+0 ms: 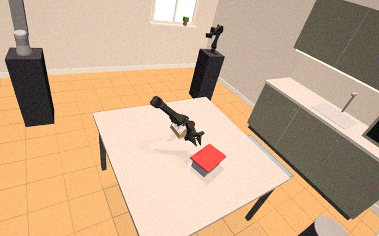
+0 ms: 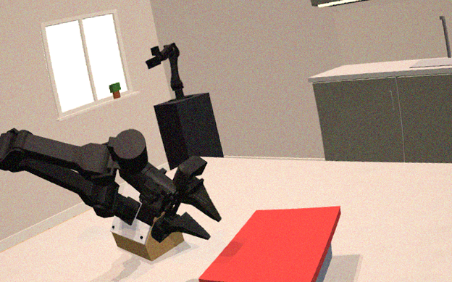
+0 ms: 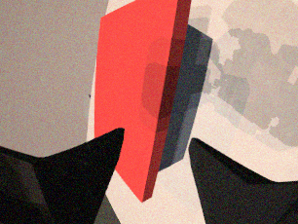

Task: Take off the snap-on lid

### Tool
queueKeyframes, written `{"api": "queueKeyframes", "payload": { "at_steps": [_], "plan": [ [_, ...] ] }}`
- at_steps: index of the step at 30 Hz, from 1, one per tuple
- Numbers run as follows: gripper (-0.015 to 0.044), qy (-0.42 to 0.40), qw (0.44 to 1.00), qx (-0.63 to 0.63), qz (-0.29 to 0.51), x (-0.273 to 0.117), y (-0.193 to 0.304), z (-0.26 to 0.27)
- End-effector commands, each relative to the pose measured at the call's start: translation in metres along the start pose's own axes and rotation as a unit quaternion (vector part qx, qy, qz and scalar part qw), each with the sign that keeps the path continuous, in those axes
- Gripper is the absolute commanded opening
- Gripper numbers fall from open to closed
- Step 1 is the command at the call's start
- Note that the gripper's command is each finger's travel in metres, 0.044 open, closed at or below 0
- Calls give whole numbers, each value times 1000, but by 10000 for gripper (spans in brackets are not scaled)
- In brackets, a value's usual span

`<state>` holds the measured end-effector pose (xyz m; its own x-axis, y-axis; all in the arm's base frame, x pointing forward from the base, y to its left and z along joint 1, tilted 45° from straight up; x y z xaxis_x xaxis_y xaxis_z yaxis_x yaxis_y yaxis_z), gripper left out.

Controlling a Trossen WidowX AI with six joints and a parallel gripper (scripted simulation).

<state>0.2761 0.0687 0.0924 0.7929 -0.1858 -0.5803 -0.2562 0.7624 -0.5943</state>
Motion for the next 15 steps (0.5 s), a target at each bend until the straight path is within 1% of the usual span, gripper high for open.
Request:
{"api": "queueKeyframes", "payload": {
  "at_steps": [1, 15],
  "plan": [
    [235, 0, 1000, -2, 2, 7, 1, 1],
    [235, 0, 1000, -2, 2, 29, 1, 1]
  ]
}}
Point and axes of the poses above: the point midway between the two fingers, 35 mm back from their tips, its own x axis out along the fingers, its own z axis across the jaws, y = z × x, the point moved 4 cm from there along -x, back along the fingers, and after that the axes turned 10 degrees about x, right-handed, at the moved point
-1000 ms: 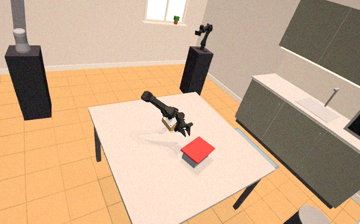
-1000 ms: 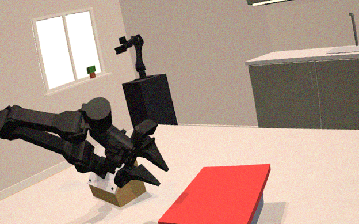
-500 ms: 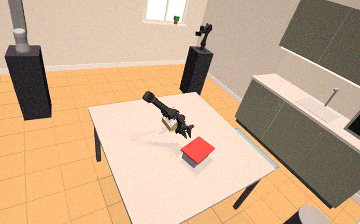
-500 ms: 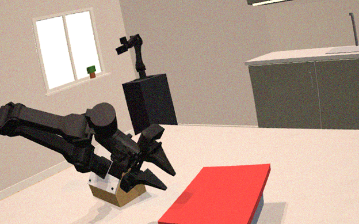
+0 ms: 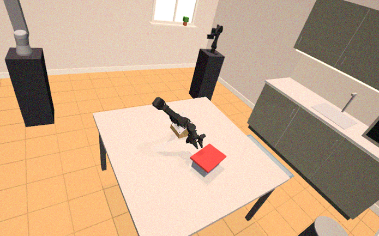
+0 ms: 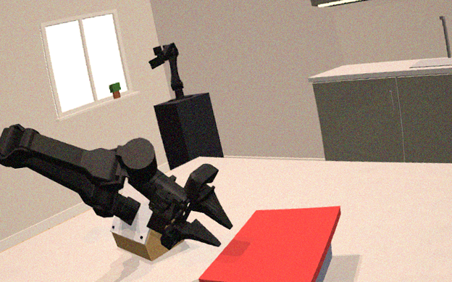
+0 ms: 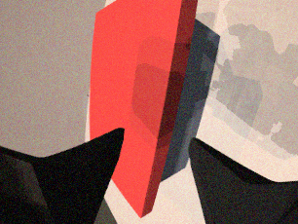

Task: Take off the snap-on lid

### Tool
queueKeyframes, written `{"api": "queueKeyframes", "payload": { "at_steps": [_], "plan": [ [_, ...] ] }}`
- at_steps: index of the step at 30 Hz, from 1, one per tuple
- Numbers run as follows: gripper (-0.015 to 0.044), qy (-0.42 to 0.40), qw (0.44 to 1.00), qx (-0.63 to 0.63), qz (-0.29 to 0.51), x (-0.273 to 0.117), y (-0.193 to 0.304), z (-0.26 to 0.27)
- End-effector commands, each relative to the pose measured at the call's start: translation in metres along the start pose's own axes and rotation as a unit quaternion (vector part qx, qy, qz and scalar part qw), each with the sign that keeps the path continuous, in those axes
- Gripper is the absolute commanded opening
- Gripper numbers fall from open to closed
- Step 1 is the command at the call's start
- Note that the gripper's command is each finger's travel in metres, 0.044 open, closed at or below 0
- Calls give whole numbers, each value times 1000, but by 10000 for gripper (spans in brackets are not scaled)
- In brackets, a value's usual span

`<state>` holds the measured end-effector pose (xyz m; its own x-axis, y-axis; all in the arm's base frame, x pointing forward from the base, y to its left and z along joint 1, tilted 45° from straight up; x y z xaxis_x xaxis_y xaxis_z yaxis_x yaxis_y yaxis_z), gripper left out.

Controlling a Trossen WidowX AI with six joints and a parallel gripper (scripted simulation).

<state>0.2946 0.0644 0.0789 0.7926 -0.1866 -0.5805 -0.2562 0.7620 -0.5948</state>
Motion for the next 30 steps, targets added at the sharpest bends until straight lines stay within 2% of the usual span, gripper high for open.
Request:
{"api": "queueKeyframes", "payload": {
  "at_steps": [1, 16, 19, 29, 30],
  "plan": [
    [235, -1, 1000, -2, 2, 8, 1, 1],
    [235, -2, 1000, -2, 1, 29, 0, -2],
    [156, -2, 1000, -2, 1, 29, 0, -2],
    [90, -2, 1000, -2, 1, 29, 0, -2],
    [63, -2, 1000, -2, 1, 29, 0, -2]
  ]
}}
Point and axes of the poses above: the point midway between the two fingers, 35 mm back from their tips, its own x axis out along the fingers, its own z axis across the jaws, y = z × x, the point moved 4 cm from there along -x, back along the fingers, and after that the axes turned 10 degrees about x, right-handed, at the moved point
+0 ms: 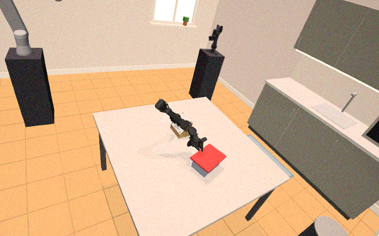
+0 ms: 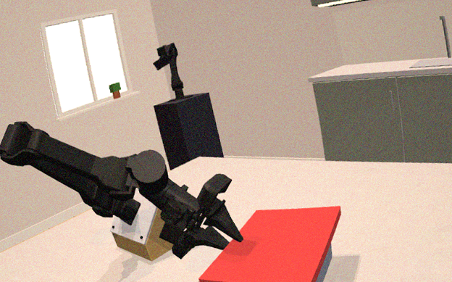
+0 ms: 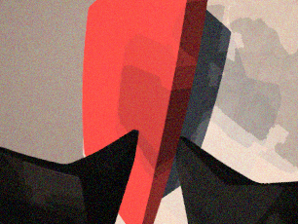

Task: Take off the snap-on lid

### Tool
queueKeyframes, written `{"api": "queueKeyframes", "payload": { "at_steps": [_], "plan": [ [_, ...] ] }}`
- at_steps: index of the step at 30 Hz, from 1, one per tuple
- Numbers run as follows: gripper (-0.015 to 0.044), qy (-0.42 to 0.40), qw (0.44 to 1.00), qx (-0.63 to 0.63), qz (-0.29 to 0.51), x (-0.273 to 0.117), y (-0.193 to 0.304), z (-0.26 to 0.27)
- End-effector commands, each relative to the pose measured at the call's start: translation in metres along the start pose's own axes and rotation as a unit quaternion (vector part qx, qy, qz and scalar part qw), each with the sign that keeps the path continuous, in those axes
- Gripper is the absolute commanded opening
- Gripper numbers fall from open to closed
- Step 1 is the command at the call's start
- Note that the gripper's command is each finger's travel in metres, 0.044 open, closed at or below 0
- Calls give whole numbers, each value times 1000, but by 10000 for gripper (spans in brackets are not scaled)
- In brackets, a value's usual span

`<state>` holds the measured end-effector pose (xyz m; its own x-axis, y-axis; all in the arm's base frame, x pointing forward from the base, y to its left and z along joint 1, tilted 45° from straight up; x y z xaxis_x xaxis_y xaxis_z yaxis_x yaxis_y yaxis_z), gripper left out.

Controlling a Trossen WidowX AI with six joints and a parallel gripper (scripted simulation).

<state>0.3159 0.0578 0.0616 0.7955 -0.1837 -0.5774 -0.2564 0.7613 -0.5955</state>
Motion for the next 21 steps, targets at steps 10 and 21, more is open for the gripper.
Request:
{"api": "queueKeyframes", "payload": {
  "at_steps": [10, 21],
  "plan": [
    [0, 0, 1000, 0, 0, -1, 0, 1],
    [0, 0, 1000, 0, 0, -2, 0, 3]
  ]
}}
Point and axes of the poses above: the point midway between the two fingers, 35 mm back from their tips, its own x axis out along the fingers, its own z axis across the jaws, y = z × x, the point moved 4 cm from there along -x, back along the fingers, and after that the axes turned 10 degrees about x, right-handed, at the moved point
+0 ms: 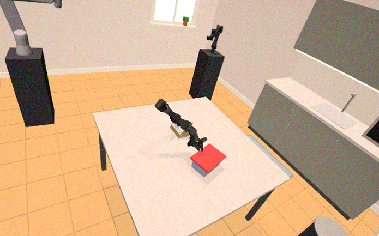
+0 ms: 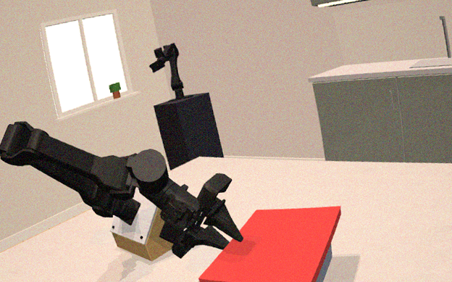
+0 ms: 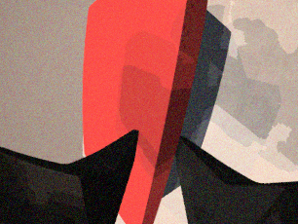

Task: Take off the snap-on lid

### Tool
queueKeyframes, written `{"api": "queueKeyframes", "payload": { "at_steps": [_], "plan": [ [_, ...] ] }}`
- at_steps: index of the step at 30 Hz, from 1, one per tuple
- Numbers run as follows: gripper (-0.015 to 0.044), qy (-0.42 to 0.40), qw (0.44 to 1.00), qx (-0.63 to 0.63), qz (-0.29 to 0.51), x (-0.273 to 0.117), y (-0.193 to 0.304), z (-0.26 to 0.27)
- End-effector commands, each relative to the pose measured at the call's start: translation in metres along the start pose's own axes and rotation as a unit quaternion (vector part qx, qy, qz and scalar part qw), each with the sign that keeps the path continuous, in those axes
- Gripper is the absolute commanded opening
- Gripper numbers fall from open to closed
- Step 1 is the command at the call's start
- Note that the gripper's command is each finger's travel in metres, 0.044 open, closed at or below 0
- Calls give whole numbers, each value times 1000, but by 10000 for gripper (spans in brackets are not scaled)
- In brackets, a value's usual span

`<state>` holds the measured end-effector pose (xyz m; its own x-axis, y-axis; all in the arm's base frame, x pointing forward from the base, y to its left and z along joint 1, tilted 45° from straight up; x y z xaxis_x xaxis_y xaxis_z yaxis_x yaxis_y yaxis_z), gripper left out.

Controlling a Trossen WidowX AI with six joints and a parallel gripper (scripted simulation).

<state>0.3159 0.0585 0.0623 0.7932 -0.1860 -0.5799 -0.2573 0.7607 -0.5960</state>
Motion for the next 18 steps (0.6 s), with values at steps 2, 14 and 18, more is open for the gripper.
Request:
{"api": "queueKeyframes", "payload": {
  "at_steps": [2, 14, 18],
  "plan": [
    [0, -2, 1000, 1, 0, -2, 0, 2],
    [0, -2, 1000, 1, 0, -4, 1, 4],
    [0, -2, 1000, 1, 0, -4, 1, 4]
  ]
}}
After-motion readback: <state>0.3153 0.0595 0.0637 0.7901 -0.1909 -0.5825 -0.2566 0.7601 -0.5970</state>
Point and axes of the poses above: the point midway between the two fingers, 35 mm back from their tips, its own x axis out along the fingers, its own z axis across the jaws, y = z × x, the point moved 4 cm from there along -x, back along the fingers, and after that the axes turned 10 degrees about x, right-handed, at the moved point
